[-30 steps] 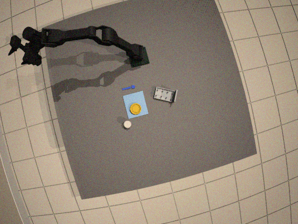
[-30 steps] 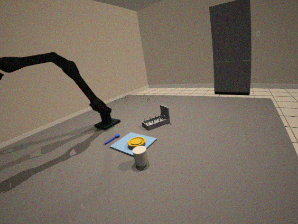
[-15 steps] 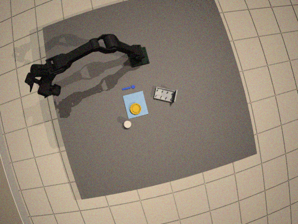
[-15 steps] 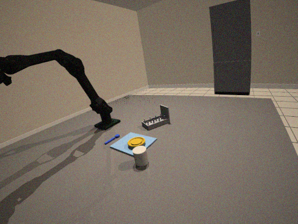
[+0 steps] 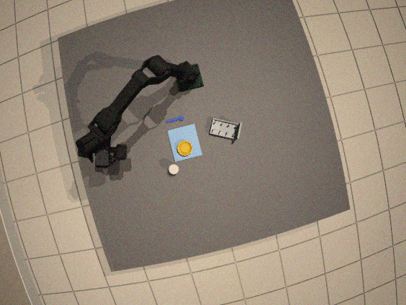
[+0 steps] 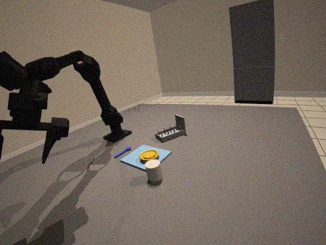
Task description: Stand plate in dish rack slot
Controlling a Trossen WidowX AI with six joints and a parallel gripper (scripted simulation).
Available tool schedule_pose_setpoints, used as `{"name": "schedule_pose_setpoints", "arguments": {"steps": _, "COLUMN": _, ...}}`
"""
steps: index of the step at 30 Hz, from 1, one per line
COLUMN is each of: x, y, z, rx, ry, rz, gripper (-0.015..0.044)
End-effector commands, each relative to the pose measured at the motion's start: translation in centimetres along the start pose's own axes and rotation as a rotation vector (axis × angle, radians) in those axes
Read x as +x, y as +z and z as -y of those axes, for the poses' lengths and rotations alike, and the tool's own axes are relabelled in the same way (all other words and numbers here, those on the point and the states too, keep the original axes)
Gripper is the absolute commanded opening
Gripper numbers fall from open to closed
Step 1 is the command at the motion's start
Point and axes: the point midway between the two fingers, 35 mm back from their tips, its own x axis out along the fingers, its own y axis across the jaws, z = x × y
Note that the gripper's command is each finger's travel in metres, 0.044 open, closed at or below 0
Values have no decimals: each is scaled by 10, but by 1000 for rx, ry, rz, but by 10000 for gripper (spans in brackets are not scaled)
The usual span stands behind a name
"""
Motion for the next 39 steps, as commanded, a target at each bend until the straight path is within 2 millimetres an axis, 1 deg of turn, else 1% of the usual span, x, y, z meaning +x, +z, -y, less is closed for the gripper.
{"name": "schedule_pose_setpoints", "arguments": {"steps": 1, "x": 6, "y": 5, "z": -39, "rx": 17, "ry": 86, "rz": -17, "gripper": 400}}
{"name": "schedule_pose_setpoints", "arguments": {"steps": 3, "x": 7, "y": 8, "z": -55, "rx": 20, "ry": 119, "rz": -27, "gripper": 400}}
{"name": "schedule_pose_setpoints", "arguments": {"steps": 5, "x": 8, "y": 9, "z": -65, "rx": 20, "ry": 140, "rz": -38, "gripper": 400}}
{"name": "schedule_pose_setpoints", "arguments": {"steps": 7, "x": 9, "y": 10, "z": -82, "rx": 18, "ry": 171, "rz": -60, "gripper": 400}}
{"name": "schedule_pose_setpoints", "arguments": {"steps": 9, "x": 9, "y": 11, "z": -107, "rx": 13, "ry": 214, "rz": -95, "gripper": 400}}
{"name": "schedule_pose_setpoints", "arguments": {"steps": 14, "x": 2, "y": 8, "z": -181, "rx": -20, "ry": 334, "rz": -213, "gripper": 400}}
{"name": "schedule_pose_setpoints", "arguments": {"steps": 20, "x": -19, "y": -7, "z": -260, "rx": -90, "ry": 439, "rz": -372, "gripper": 400}}
{"name": "schedule_pose_setpoints", "arguments": {"steps": 23, "x": -34, "y": -18, "z": -294, "rx": -137, "ry": 475, "rz": -455, "gripper": 400}}
{"name": "schedule_pose_setpoints", "arguments": {"steps": 26, "x": -51, "y": -32, "z": -324, "rx": -192, "ry": 498, "rz": -538, "gripper": 400}}
{"name": "schedule_pose_setpoints", "arguments": {"steps": 28, "x": -59, "y": -39, "z": -335, "rx": -218, "ry": 504, "rz": -573, "gripper": 400}}
{"name": "schedule_pose_setpoints", "arguments": {"steps": 33, "x": -58, "y": -39, "z": -334, "rx": -221, "ry": 504, "rz": -578, "gripper": 400}}
{"name": "schedule_pose_setpoints", "arguments": {"steps": 39, "x": -51, "y": -43, "z": -337, "rx": -221, "ry": 504, "rz": -578, "gripper": 400}}
